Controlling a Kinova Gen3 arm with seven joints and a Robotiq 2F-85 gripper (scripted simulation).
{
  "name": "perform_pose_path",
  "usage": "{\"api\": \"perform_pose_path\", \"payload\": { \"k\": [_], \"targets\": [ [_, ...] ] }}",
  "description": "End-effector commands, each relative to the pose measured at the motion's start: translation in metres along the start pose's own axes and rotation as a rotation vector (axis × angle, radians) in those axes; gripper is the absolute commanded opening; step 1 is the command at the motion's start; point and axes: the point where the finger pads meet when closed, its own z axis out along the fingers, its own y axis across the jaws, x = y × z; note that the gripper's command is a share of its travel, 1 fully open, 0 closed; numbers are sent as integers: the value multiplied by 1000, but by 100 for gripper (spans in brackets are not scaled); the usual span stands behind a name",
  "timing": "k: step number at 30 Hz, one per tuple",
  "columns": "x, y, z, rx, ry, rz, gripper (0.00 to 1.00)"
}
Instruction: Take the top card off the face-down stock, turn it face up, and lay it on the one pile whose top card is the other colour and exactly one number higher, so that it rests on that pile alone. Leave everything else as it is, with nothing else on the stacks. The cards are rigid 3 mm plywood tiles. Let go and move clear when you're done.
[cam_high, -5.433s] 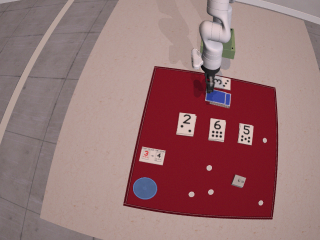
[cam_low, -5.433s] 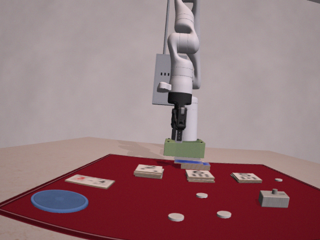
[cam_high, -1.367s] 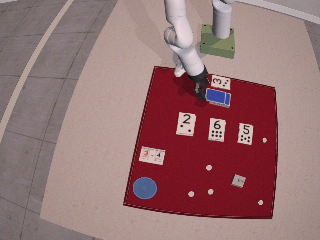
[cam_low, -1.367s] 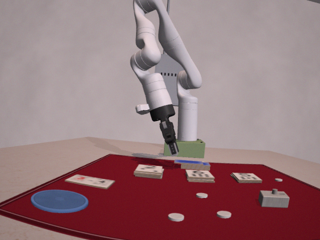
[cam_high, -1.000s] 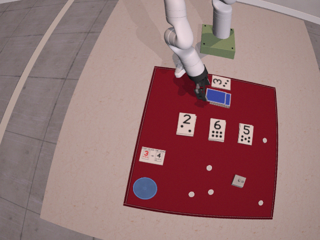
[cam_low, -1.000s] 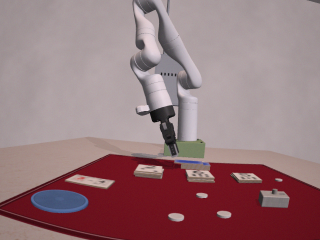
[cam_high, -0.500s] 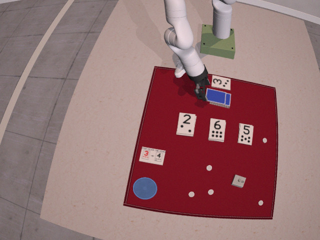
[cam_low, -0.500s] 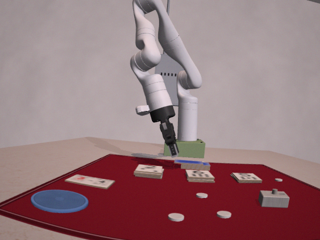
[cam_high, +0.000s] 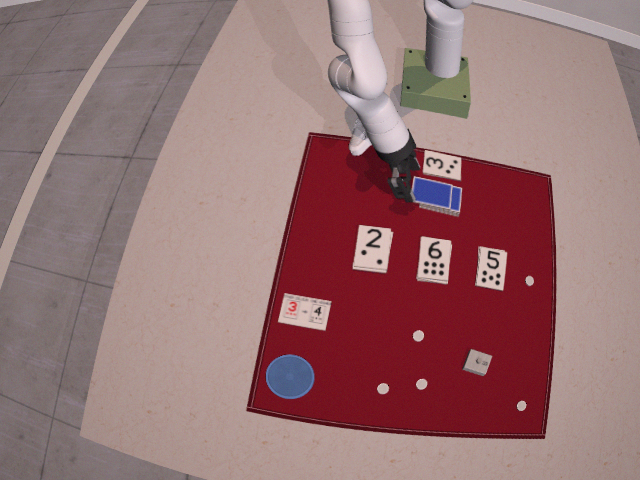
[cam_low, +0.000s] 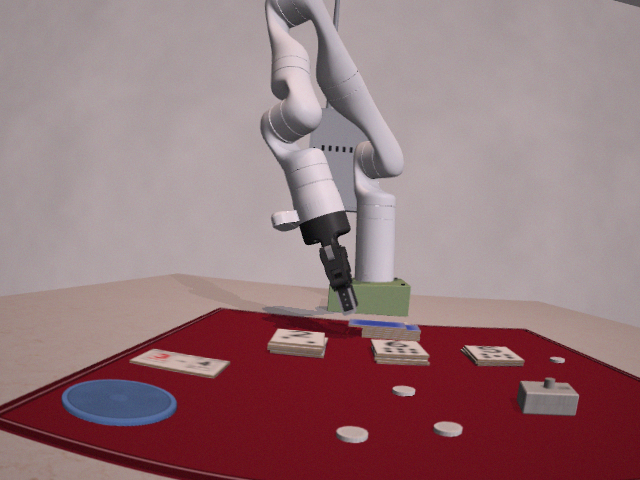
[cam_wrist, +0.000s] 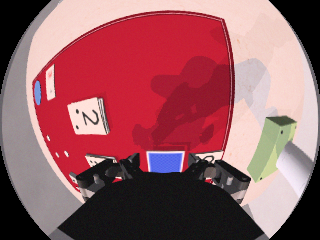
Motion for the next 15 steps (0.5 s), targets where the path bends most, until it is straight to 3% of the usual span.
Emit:
{"api": "perform_pose_path", "payload": {
  "k": [1,15],
  "targets": [
    [3,0,1,3,5,-7,85],
    [4,2,6,2,4,-6,85]
  ]
}}
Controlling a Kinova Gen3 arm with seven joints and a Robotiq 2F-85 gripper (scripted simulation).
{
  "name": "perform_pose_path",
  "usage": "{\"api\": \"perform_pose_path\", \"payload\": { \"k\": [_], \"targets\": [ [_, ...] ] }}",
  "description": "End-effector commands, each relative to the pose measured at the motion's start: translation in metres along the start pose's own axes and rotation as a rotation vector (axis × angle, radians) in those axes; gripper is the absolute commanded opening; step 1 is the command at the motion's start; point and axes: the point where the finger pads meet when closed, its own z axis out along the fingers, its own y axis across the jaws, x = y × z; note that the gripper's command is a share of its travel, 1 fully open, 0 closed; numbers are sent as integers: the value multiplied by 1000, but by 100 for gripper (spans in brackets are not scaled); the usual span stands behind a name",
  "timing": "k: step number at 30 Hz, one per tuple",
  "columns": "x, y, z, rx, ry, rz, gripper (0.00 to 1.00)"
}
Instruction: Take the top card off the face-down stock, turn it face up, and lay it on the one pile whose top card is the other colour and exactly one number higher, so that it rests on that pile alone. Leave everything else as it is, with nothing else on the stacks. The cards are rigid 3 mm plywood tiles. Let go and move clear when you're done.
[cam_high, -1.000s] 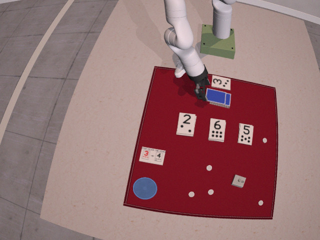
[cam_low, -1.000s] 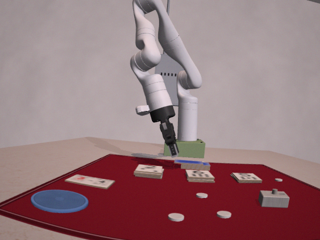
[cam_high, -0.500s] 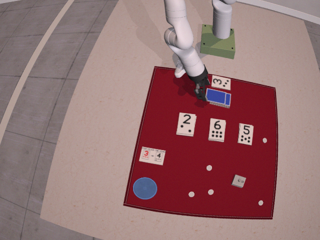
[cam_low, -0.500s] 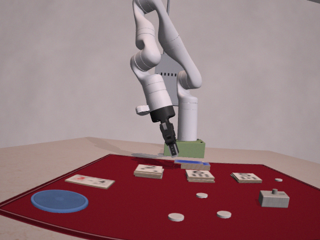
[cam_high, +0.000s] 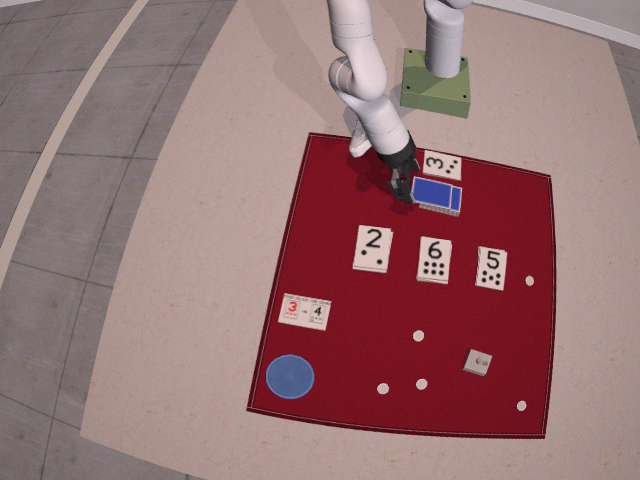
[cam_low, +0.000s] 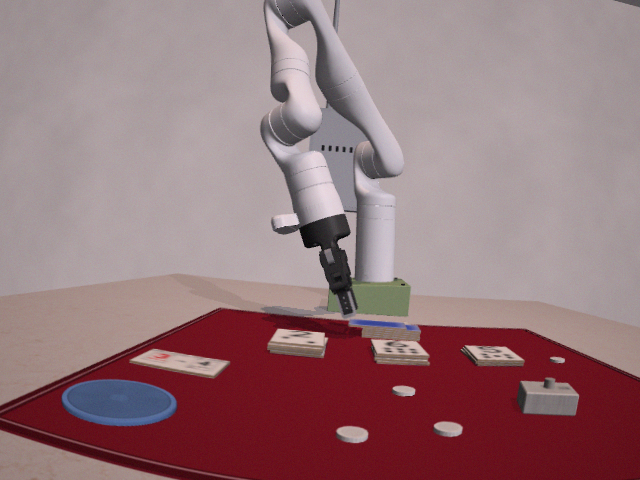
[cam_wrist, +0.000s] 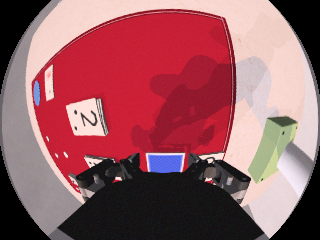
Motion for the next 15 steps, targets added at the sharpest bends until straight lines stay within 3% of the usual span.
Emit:
{"api": "perform_pose_path", "payload": {
  "k": [1,15],
  "targets": [
    [2,2,2,0,3,-7,85],
    [4,3,8,1,3,-7,85]
  ]
}}
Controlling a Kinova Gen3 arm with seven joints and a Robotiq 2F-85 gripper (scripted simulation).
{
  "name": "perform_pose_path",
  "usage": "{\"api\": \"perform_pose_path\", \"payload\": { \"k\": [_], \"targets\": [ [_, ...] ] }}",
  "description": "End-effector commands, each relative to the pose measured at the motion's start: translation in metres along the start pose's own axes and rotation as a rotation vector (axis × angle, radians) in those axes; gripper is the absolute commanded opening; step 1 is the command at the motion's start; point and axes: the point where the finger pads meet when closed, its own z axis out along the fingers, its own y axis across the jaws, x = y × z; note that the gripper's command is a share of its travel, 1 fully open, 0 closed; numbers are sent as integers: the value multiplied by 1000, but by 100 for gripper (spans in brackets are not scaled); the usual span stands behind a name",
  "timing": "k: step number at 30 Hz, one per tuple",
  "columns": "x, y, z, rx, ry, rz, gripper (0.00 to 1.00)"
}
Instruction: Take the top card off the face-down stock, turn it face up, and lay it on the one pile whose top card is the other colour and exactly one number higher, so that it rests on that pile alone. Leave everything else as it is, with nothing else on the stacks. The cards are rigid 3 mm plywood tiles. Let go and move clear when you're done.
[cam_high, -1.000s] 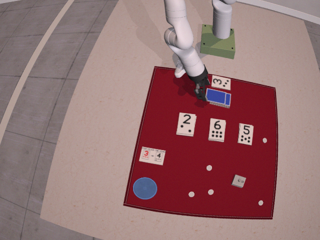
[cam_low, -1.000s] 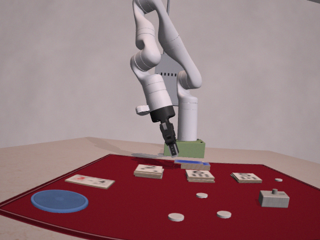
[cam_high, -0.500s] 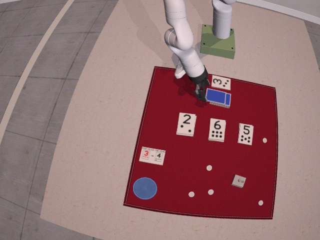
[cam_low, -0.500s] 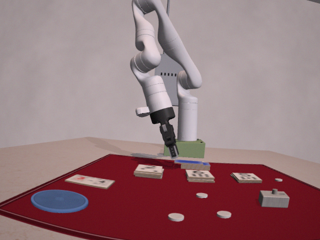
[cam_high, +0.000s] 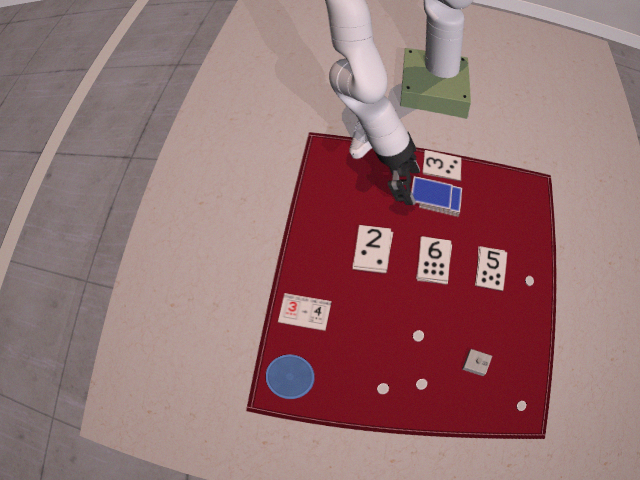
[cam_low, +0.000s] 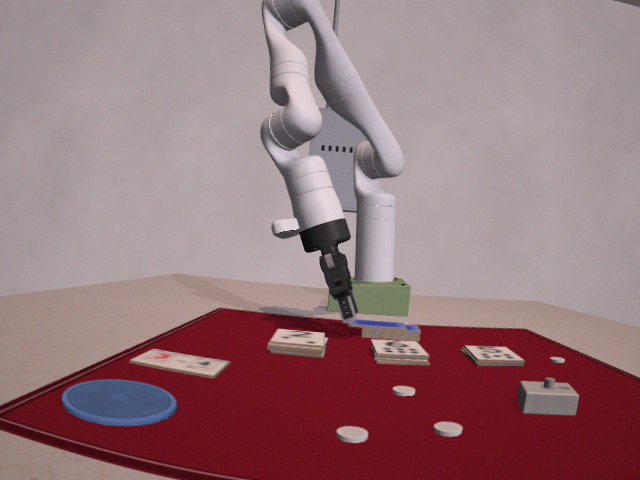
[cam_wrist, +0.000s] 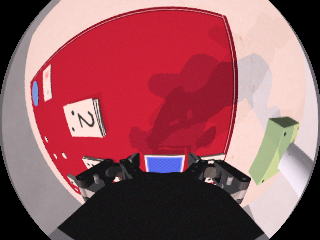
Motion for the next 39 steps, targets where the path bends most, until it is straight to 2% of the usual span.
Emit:
{"api": "perform_pose_path", "payload": {
  "k": [1,39],
  "targets": [
    [2,1,1,1,3,-7,85],
    [4,1,5,2,4,-7,85]
  ]
}}
